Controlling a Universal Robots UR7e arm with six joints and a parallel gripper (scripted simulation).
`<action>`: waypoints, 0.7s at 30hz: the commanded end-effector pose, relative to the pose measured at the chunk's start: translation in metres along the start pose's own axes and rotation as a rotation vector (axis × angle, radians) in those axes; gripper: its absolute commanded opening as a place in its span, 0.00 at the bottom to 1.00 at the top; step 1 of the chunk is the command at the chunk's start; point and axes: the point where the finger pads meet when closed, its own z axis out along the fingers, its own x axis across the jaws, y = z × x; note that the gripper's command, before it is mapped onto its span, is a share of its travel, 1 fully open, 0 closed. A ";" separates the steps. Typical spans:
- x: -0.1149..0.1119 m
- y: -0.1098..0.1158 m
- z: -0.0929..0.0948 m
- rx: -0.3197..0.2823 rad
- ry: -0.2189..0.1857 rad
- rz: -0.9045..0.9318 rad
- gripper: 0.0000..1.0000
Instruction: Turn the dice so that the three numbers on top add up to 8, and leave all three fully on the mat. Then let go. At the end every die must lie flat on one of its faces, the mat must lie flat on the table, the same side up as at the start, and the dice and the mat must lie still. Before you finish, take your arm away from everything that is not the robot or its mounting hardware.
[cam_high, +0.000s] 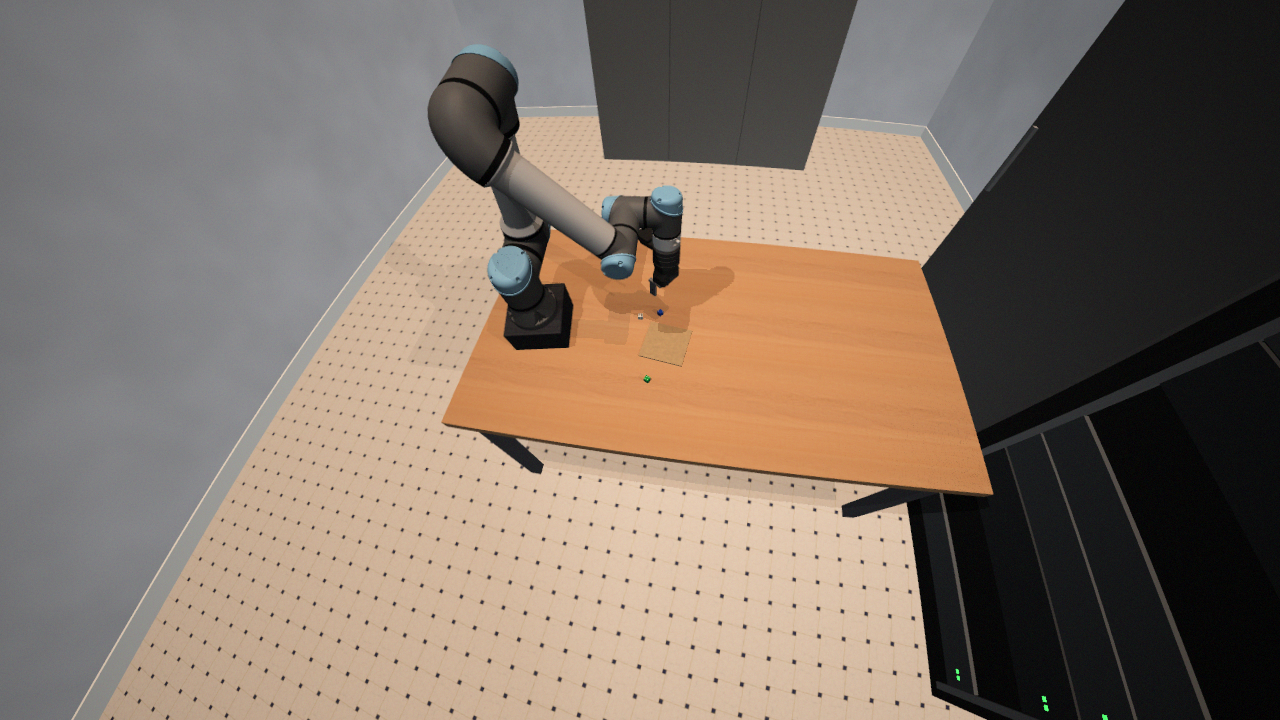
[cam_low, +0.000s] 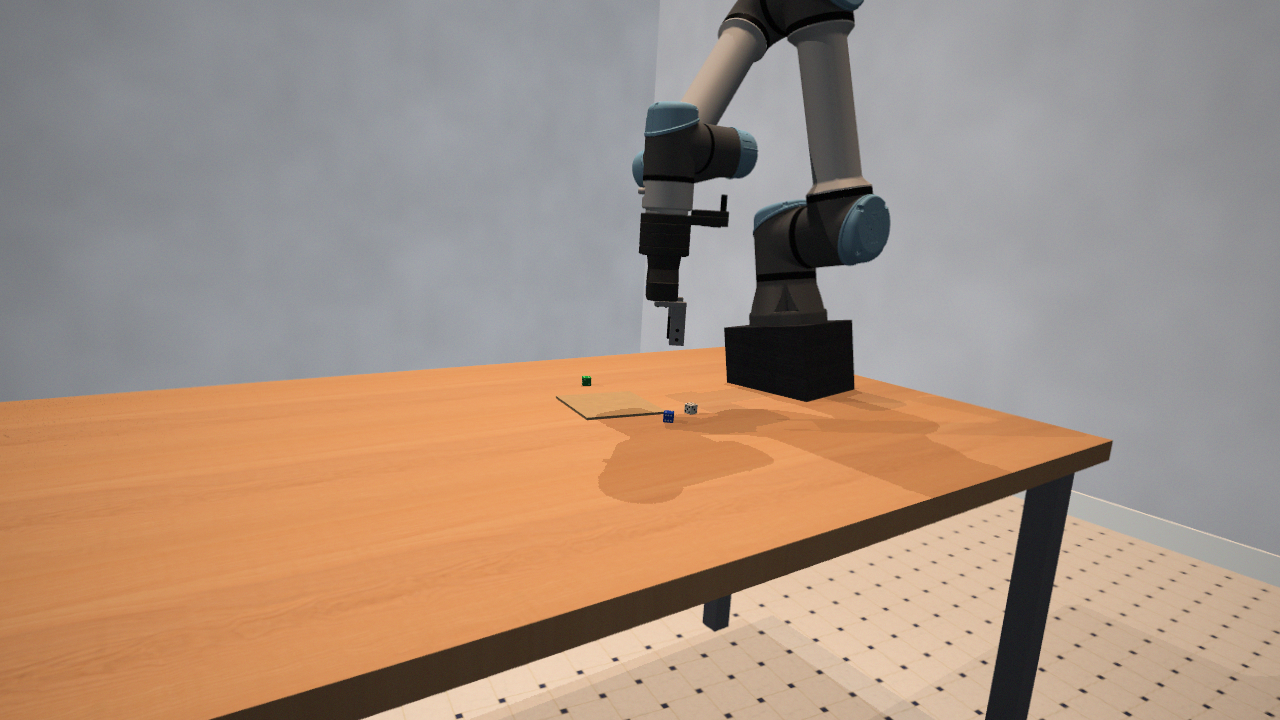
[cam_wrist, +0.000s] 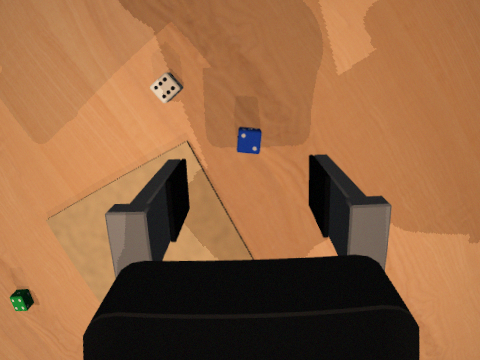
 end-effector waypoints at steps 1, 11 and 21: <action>0.000 -0.001 0.003 -0.001 0.002 -0.103 1.00; -0.002 -0.003 0.014 -0.001 0.002 -0.409 1.00; -0.002 -0.003 0.023 -0.001 0.002 -0.684 1.00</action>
